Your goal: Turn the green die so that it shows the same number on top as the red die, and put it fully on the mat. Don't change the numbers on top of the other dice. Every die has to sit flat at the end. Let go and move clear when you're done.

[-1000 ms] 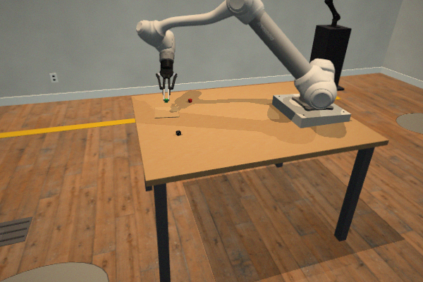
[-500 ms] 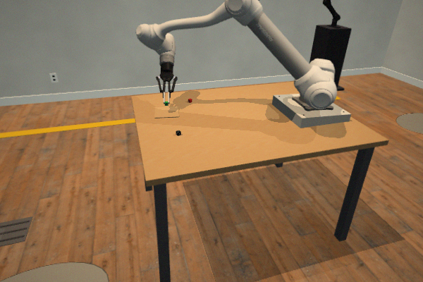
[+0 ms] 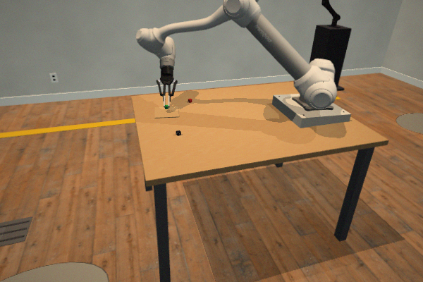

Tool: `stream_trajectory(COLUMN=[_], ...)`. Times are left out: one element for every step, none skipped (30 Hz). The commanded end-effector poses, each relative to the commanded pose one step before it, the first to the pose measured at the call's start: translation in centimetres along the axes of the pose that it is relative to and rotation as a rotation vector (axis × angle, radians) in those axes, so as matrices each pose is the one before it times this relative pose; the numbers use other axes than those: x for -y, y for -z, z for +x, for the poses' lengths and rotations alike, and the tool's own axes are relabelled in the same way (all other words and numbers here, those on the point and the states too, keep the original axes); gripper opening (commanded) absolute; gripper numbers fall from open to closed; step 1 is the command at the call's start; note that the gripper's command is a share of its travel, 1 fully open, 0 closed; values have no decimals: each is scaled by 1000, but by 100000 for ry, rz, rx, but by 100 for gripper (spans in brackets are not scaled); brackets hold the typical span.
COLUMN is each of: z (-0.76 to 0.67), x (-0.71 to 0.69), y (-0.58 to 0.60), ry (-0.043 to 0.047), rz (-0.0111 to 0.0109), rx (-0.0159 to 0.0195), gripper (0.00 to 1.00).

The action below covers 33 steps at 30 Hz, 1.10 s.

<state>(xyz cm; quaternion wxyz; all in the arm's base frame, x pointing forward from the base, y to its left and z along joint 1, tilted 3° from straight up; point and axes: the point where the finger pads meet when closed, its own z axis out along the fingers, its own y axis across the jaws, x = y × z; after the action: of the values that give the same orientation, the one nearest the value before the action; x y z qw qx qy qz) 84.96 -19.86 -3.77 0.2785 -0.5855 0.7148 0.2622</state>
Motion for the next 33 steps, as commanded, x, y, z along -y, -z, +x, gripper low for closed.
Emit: stream_trajectory(z=[199,96,91,86,80,75,69,64,58,52,46,0,0,41,35,30,25,20,15,11,8,5,3,1,0,0,0,0,0,0,0,0,0], x=[5,0,0,0,0,0,0,0,0,0,0,0,0,0,0,0,0,0,0,0,0,0,0,0,0,0,0,0,0,0,0,0,0], y=[-204,-96,-91,-86,-80,-75,-69,-64,-57,-52,-46,0,0,-41,-35,-30,-25,-20,-15,-11,-8,-5,-3,-1,0,0,0,0,0,0,0,0,0], ry=[26,0,0,0,0,0,0,0,0,0,0,0,0,0,0,0,0,0,0,0,0,0,0,0,0,0,0,0,0,0,0,0,0], rz=[21,0,0,0,0,0,0,0,0,0,0,0,0,0,0,0,0,0,0,0,0,0,0,0,0,0,0,0,0,0,0,0,0], rx=[11,0,0,0,0,0,0,0,0,0,0,0,0,0,0,0,0,0,0,0,0,0,0,0,0,0,0,0,0,0,0,0,0], gripper=[18,18,18,18,18,18,18,18,18,18,18,18,18,18,18,18,18,18,18,18,18,18,18,18,18,18,18,18,18,18,18,18,18])
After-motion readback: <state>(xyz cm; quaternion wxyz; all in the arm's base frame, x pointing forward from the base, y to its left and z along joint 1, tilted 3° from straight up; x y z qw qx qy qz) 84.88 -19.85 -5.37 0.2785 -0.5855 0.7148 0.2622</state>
